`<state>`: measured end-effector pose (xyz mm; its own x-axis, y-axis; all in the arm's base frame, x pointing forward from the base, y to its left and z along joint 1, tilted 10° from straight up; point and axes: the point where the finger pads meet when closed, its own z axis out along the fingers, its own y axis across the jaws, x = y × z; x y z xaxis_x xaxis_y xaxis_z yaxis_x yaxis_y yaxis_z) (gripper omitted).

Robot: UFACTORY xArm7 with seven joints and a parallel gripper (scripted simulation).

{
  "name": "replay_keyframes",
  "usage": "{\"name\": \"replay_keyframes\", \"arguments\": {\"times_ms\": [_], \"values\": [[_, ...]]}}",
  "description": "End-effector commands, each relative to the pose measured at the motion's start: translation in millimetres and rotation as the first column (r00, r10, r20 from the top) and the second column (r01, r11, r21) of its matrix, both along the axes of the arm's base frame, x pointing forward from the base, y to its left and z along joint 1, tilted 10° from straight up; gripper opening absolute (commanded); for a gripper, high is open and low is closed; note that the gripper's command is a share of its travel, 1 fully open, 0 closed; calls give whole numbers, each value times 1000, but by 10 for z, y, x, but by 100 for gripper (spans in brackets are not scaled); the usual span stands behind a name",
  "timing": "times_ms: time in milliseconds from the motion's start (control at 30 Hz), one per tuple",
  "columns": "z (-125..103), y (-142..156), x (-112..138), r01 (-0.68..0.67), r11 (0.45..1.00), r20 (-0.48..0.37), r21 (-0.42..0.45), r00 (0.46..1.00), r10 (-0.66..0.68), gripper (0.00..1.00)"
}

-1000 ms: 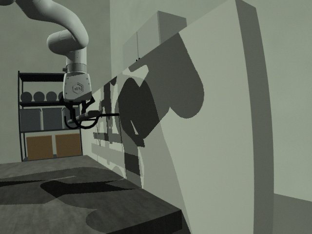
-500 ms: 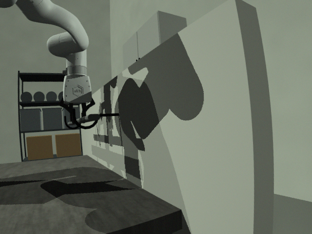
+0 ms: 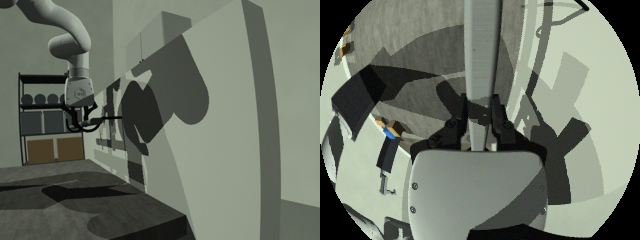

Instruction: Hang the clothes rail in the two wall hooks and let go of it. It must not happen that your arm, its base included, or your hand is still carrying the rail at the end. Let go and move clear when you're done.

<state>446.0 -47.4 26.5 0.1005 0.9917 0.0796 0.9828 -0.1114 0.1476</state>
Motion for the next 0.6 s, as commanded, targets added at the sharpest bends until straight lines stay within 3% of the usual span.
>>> {"name": "replay_keyframes", "arguments": {"times_ms": [0, 433, 467, 567], "values": [[16, -1, 10, 0, 1000, 4, -1, 1000, 0, 0], [16, -1, 10, 0, 1000, 4, -1, 1000, 0, 0], [9, 0, 11, 0, 1000, 4, -1, 1000, 0, 81], [-11, 1, 14, 0, 1000, 4, -1, 1000, 0, 81]]}}
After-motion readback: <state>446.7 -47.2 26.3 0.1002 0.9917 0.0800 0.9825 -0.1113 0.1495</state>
